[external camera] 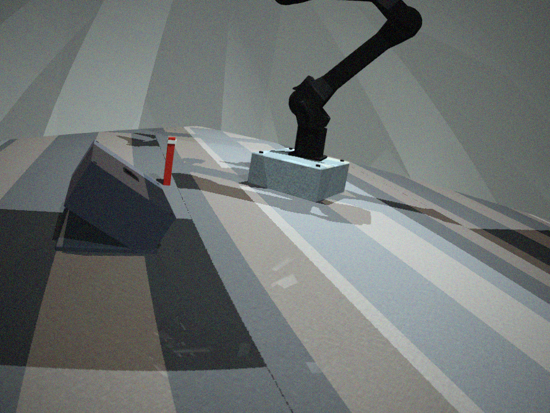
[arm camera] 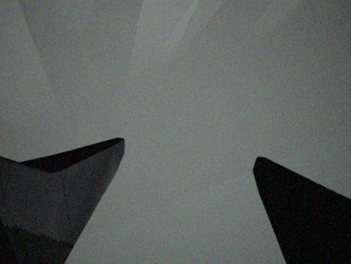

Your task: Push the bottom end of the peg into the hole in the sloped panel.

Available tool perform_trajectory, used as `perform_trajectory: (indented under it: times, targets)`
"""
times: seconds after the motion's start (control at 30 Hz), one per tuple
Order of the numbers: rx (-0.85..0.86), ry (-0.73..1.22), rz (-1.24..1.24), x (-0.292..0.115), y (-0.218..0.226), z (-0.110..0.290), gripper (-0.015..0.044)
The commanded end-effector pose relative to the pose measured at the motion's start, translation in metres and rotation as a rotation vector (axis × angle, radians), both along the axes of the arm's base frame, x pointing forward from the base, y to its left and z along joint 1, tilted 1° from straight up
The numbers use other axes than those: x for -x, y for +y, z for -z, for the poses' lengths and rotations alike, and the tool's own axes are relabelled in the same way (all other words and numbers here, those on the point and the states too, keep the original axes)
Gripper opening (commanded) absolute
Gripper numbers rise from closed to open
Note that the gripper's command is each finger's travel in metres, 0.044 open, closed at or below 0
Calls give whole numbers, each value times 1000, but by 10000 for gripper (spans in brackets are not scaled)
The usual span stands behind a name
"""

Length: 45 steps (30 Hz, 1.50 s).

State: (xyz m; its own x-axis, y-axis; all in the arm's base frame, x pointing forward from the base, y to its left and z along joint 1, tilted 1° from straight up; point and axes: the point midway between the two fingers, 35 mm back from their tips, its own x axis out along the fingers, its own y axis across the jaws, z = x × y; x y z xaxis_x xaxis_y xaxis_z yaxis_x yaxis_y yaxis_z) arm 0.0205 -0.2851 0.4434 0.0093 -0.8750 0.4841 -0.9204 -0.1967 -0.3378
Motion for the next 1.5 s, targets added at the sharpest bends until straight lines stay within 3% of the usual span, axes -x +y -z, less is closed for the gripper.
perform_trajectory:
  times: [0.0,0.17,0.73,1.47]
  targets:
    - [-3,-2,-2,0,0,0,426]
    - [-93,-55,-71,-13,-15,17,440]
    - [-649,-308,-336,-94,-57,125,440]
    - [-1392,-544,-309,-176,-13,263,440]
